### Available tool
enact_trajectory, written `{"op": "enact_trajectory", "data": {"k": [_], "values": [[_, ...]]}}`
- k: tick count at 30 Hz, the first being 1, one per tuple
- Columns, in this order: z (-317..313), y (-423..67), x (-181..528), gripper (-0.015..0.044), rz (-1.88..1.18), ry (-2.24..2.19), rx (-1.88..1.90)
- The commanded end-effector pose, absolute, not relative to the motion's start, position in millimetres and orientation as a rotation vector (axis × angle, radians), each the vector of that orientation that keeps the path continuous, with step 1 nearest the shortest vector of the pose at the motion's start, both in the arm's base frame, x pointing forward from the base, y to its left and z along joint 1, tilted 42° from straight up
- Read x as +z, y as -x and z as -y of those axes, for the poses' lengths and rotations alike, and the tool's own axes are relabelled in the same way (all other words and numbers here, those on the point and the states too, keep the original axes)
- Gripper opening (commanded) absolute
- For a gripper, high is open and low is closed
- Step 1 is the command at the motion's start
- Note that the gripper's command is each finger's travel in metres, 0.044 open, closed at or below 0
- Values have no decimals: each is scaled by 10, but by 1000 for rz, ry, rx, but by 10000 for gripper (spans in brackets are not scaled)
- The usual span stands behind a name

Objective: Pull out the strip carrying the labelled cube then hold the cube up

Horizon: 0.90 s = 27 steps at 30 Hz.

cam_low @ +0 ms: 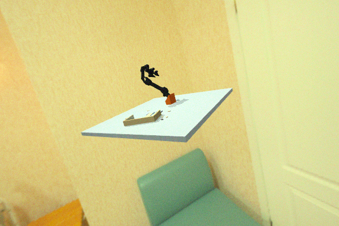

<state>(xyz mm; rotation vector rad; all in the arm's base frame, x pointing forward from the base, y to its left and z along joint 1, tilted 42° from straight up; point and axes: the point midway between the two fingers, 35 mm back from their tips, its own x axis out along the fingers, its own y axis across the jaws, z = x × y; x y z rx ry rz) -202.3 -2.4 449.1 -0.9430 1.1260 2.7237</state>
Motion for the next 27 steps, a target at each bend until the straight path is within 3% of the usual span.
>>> {"op": "enact_trajectory", "data": {"k": [1, 15, 27], "values": [[10, 2022, 4487, 400, -1126, 938, 2718], [-1539, 2164, 4010, 400, -928, 635, 2259], [-2995, 1285, 3337, 400, -734, 537, 1746]]}}
